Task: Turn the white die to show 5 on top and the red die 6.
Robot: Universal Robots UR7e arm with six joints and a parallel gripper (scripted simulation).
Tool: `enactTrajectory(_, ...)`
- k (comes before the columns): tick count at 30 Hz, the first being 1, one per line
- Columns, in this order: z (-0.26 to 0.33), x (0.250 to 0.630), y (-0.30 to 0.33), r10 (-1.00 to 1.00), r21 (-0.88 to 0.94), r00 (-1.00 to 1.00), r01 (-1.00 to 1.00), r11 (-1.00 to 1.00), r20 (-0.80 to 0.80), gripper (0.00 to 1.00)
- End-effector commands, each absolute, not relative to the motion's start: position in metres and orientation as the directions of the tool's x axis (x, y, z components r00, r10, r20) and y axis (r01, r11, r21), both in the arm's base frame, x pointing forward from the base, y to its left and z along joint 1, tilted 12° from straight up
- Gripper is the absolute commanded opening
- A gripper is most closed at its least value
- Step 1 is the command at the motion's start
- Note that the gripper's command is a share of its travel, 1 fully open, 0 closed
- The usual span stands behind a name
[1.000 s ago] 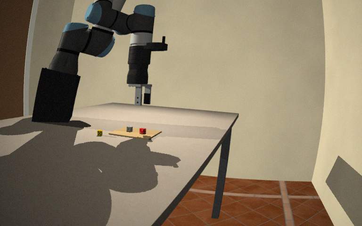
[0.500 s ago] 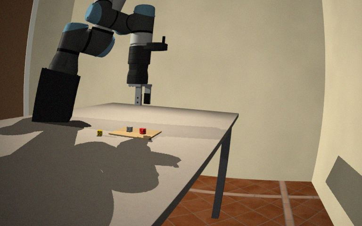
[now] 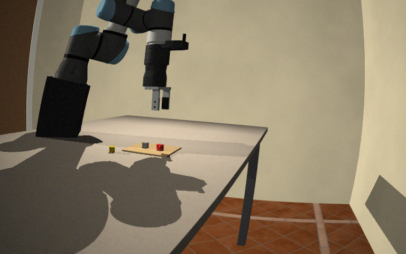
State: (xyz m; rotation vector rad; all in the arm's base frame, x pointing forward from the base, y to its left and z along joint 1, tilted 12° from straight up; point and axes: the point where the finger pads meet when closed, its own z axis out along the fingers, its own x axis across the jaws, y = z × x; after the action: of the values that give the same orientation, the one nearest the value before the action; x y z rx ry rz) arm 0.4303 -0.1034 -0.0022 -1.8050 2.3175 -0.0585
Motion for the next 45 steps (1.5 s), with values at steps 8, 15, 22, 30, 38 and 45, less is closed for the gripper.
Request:
enactTrajectory(8, 0.045, 0.422, -0.108, -0.963, -0.156, -0.232, -0.955, 0.252, -0.135, 1.0)
enactTrajectory(15, 0.057, 0.419, -0.109, -0.963, -0.156, -0.232, -0.955, 0.252, -0.135, 1.0)
enactTrajectory(22, 0.061, 0.419, -0.109, -0.963, -0.156, -0.232, -0.955, 0.252, -0.135, 1.0)
enactTrajectory(30, 0.061, 0.419, -0.109, -0.963, -0.156, -0.232, -0.955, 0.252, -0.135, 1.0)
enactTrajectory(38, 0.061, 0.419, -0.109, -0.963, -0.156, -0.232, -0.955, 0.252, -0.135, 1.0)
enactTrajectory(45, 0.061, 0.419, -0.109, -0.963, -0.156, -0.232, -0.955, 0.252, -0.135, 1.0)
